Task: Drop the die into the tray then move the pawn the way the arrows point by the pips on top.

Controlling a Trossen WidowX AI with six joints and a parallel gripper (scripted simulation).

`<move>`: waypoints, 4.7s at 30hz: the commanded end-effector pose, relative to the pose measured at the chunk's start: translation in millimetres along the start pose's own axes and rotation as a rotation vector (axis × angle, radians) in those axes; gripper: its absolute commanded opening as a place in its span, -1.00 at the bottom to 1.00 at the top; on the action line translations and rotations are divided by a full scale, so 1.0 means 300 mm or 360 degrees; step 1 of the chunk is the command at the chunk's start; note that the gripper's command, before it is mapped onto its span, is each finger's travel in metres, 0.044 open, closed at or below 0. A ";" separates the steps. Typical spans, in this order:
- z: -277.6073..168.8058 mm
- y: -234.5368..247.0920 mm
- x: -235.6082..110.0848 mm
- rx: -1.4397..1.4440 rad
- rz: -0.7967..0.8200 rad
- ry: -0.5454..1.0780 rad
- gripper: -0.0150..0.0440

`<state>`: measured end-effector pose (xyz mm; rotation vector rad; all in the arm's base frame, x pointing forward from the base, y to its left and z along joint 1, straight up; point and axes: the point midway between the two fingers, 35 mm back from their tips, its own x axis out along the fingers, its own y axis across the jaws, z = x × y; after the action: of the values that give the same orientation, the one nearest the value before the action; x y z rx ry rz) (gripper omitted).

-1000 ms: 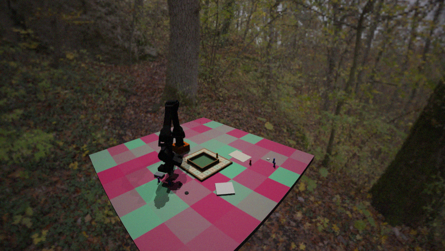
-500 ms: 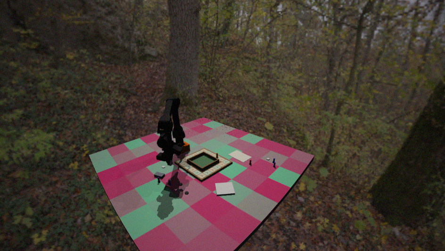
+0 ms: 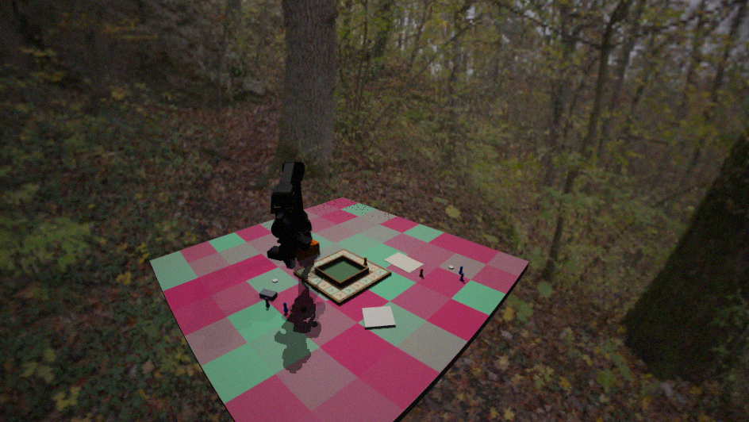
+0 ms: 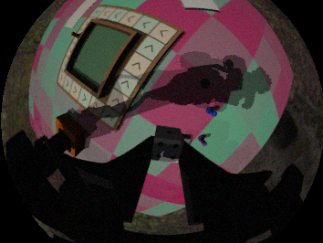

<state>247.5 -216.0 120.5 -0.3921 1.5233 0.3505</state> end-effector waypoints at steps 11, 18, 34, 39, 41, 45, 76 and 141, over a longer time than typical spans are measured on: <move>0.204 0.182 0.035 0.0245 0.0007 -0.0018 -0.49; 0.280 0.285 0.055 0.0370 0.0013 -0.0021 -0.49; 0.393 0.540 0.103 0.0657 0.0028 -0.0023 -0.49; 0.409 0.611 0.117 0.0734 0.0032 -0.0022 -0.49; 0.409 0.614 0.117 0.0737 0.0032 -0.0022 -0.49; 0.412 0.612 0.122 0.0739 0.0016 -0.0101 -0.49; 0.425 0.597 0.149 0.0706 -0.0282 -0.1345 -0.49; 0.403 0.617 0.050 0.0732 0.0000 -0.0177 1.00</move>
<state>271.2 3.7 99.9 -0.0091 1.4580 0.0147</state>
